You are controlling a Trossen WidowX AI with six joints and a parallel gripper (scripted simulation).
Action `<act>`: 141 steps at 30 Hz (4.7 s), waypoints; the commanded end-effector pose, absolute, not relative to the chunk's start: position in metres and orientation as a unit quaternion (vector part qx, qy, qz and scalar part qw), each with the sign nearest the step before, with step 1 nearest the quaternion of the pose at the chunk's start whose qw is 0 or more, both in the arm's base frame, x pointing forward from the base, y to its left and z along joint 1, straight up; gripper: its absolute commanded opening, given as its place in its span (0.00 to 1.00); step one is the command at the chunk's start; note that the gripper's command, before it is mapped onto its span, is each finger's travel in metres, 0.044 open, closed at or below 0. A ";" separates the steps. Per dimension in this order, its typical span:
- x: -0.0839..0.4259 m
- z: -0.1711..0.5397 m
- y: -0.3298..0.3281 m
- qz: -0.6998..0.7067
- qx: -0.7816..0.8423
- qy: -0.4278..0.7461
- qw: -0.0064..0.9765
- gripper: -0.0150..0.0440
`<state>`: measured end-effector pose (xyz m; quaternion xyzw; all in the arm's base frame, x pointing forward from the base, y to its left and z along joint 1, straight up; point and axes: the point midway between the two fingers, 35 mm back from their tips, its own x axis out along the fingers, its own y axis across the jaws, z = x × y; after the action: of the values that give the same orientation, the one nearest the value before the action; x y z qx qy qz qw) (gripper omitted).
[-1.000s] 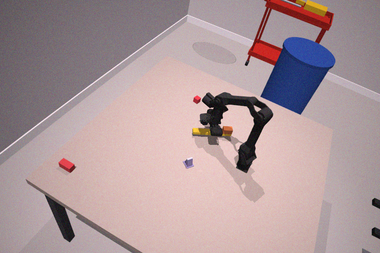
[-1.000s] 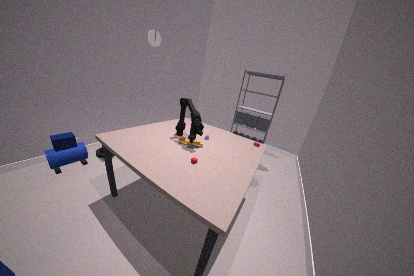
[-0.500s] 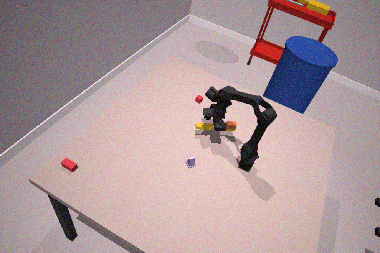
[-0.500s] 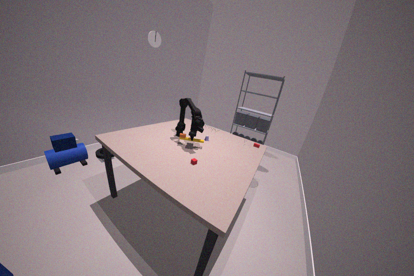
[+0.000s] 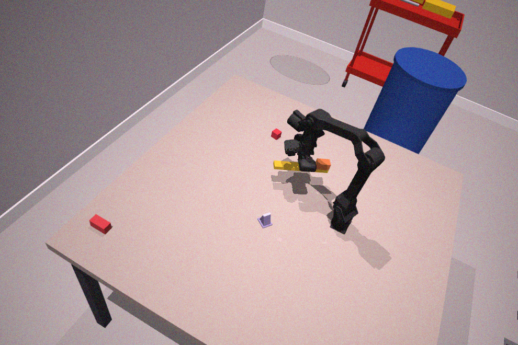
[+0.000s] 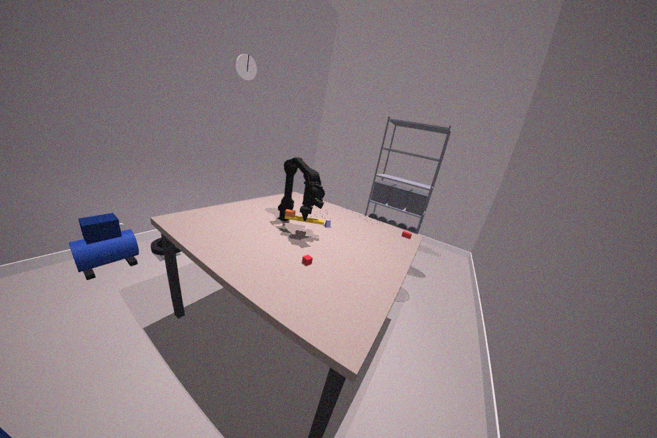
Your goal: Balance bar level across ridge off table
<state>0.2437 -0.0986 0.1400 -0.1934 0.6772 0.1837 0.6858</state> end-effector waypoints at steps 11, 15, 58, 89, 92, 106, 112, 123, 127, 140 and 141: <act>0.266 0.145 -0.065 0.124 -0.130 0.689 0.703 0.25; 0.272 0.146 -0.053 0.103 -0.108 0.692 0.706 0.25; 0.299 0.148 0.098 -0.133 0.142 0.686 0.701 0.25; 0.287 0.121 0.139 -0.205 0.217 0.669 0.681 0.25; 0.287 0.116 0.138 -0.205 0.217 0.668 0.681 0.25; 0.286 0.104 0.137 -0.206 0.218 0.668 0.681 0.25; 0.286 0.104 0.137 -0.206 0.218 0.668 0.681 0.25; 0.286 0.103 0.137 -0.206 0.218 0.668 0.681 0.25; 0.286 0.103 0.137 -0.206 0.218 0.668 0.681 0.25; 0.286 0.102 0.137 -0.206 0.218 0.668 0.681 0.25; 0.286 0.102 0.137 -0.206 0.218 0.668 0.681 0.25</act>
<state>0.2858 0.1363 0.1018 0.2150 0.6683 -0.2059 0.6818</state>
